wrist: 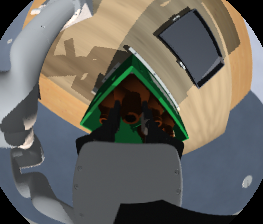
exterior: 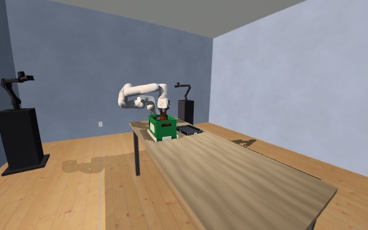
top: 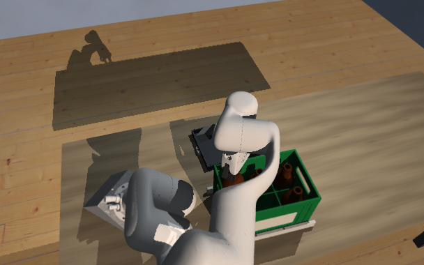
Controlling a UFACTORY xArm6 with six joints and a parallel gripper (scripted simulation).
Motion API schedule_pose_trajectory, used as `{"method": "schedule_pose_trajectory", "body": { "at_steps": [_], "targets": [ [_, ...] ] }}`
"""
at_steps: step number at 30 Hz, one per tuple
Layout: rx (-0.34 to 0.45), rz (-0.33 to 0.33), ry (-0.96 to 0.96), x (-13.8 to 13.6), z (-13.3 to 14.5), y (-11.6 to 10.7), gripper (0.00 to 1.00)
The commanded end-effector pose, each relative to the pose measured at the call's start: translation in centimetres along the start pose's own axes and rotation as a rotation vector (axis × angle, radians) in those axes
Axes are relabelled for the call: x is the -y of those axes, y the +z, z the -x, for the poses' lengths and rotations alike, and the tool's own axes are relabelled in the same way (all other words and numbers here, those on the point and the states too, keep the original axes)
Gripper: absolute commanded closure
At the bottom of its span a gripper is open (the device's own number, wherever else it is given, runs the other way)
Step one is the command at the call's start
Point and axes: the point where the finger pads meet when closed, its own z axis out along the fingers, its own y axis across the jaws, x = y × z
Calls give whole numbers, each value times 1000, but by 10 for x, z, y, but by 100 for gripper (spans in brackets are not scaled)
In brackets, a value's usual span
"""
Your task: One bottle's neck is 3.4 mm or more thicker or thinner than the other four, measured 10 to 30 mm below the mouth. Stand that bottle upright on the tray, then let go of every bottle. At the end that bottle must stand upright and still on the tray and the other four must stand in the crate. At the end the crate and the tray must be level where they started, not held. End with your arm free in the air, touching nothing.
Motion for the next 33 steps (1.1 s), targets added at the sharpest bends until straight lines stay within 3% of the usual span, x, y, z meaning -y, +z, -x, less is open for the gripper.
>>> {"method": "schedule_pose_trajectory", "body": {
  "at_steps": [1, 33],
  "targets": [
    [-1, 2, 1, 0, 0, -1, 100],
    [-1, 2, 1, 0, 0, -7, 100]
  ]
}}
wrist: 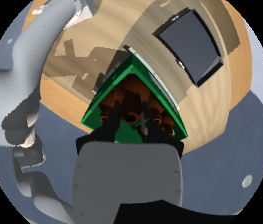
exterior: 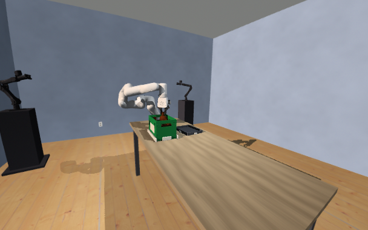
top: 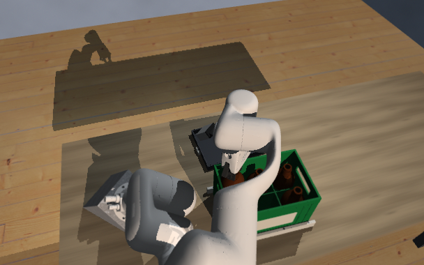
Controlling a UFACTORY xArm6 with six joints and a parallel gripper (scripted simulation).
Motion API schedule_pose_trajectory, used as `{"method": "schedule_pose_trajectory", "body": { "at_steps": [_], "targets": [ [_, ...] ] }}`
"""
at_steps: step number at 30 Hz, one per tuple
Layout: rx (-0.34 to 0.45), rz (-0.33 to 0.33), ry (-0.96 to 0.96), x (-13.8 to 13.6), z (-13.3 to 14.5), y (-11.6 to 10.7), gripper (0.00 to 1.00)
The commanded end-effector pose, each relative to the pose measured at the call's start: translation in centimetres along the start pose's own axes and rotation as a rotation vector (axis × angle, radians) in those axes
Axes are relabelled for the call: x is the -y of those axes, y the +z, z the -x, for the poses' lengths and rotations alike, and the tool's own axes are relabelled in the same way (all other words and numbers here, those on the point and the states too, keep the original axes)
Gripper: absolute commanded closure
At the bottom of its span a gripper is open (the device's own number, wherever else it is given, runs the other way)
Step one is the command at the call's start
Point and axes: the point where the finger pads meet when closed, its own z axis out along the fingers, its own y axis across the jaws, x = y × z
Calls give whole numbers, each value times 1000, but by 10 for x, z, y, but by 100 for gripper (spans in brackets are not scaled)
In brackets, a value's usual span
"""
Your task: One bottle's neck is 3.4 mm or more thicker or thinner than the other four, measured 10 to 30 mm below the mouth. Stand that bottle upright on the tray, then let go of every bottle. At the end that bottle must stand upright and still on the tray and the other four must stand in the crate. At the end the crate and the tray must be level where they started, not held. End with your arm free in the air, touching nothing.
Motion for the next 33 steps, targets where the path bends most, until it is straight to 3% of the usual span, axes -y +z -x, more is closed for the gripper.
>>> {"method": "schedule_pose_trajectory", "body": {
  "at_steps": [1, 33],
  "targets": [
    [-1, 1, 1, 0, 0, -2, 100],
    [-1, 1, 1, 0, 0, -32, 100]
  ]
}}
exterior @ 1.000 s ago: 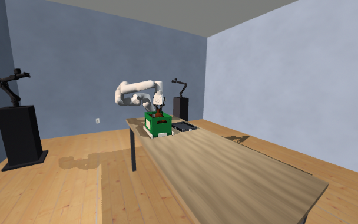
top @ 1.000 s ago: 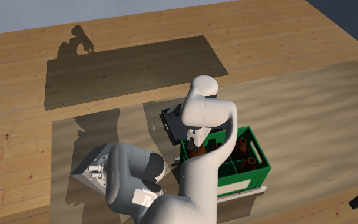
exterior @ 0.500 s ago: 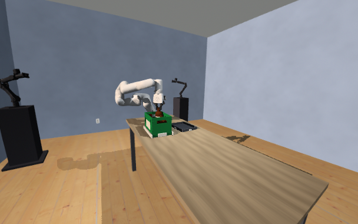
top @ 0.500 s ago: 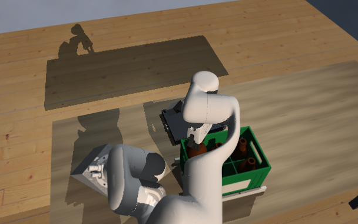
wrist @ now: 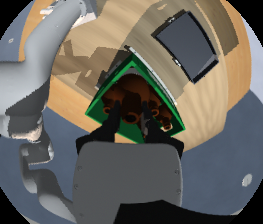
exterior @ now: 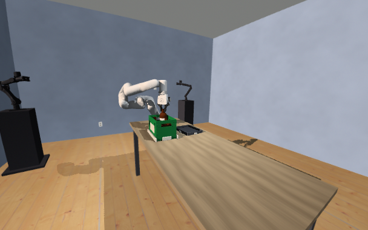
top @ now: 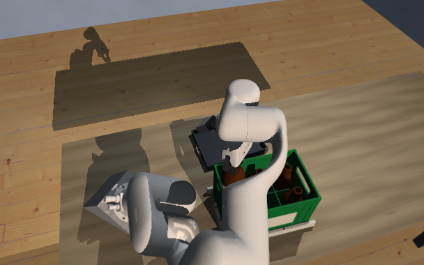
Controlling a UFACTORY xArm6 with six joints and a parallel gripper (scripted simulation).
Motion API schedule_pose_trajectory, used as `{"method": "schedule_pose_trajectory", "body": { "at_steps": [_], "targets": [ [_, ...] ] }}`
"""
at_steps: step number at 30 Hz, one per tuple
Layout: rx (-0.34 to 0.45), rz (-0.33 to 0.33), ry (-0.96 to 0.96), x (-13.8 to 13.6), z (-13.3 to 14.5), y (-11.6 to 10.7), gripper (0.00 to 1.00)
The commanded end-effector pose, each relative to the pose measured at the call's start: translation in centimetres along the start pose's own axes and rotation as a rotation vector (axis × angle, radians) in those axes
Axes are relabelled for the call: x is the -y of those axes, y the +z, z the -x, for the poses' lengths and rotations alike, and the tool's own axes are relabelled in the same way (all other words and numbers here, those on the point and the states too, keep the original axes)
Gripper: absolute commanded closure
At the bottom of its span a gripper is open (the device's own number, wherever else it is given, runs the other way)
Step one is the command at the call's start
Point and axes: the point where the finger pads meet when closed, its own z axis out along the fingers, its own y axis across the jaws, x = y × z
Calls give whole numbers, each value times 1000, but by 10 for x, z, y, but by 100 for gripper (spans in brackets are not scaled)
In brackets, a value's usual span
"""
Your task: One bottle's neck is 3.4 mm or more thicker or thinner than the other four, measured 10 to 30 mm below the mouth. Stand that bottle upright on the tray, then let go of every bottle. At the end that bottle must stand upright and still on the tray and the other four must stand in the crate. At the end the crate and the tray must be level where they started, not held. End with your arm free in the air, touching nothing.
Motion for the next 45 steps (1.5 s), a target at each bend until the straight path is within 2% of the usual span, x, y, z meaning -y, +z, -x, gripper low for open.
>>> {"method": "schedule_pose_trajectory", "body": {
  "at_steps": [1, 45],
  "targets": [
    [-1, 1, 1, 0, 0, -1, 100],
    [-1, 1, 1, 0, 0, -11, 100]
  ]
}}
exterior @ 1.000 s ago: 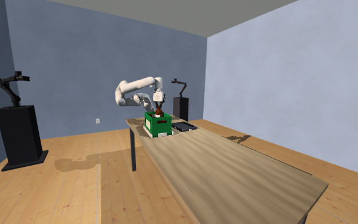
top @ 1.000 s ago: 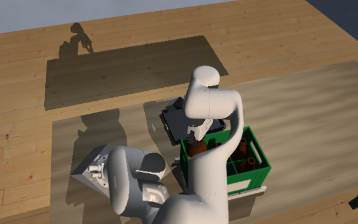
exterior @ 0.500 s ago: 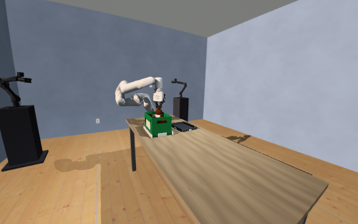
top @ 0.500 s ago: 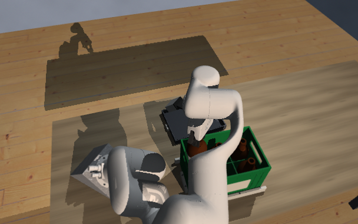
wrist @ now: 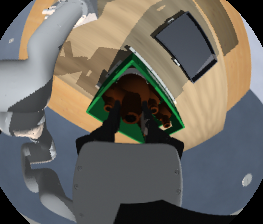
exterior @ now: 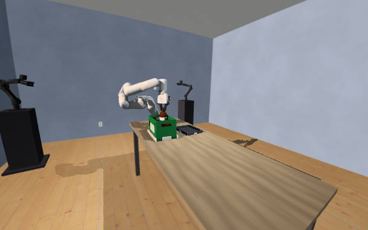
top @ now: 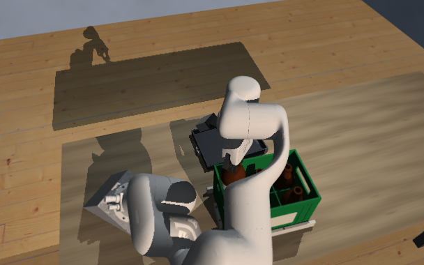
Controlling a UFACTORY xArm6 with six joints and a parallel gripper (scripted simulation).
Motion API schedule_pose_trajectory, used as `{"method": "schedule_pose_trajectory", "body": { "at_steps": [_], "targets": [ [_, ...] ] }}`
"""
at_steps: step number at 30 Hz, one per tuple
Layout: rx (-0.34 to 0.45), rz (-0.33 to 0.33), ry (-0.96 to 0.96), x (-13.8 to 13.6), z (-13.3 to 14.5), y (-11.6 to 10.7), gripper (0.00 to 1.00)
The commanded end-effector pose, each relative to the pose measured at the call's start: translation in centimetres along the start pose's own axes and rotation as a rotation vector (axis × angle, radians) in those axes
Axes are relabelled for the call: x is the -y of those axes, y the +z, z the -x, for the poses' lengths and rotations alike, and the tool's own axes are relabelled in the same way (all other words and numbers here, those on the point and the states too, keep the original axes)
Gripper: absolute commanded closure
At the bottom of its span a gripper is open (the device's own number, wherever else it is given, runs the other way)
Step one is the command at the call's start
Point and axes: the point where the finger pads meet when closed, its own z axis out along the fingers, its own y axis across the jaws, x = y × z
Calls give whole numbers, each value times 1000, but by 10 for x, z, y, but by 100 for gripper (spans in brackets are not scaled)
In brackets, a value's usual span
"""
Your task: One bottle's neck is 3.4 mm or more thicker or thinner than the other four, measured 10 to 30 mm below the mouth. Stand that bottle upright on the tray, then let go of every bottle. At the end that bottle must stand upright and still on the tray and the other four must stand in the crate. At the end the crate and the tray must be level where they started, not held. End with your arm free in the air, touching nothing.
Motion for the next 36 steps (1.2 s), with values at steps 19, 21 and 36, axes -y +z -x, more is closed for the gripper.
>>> {"method": "schedule_pose_trajectory", "body": {
  "at_steps": [19, 21, 36],
  "targets": [
    [-1, 1, 1, 0, 0, -22, 100],
    [-1, 1, 1, 0, 0, -24, 100],
    [-1, 1, 1, 0, 0, -34, 100]
  ]
}}
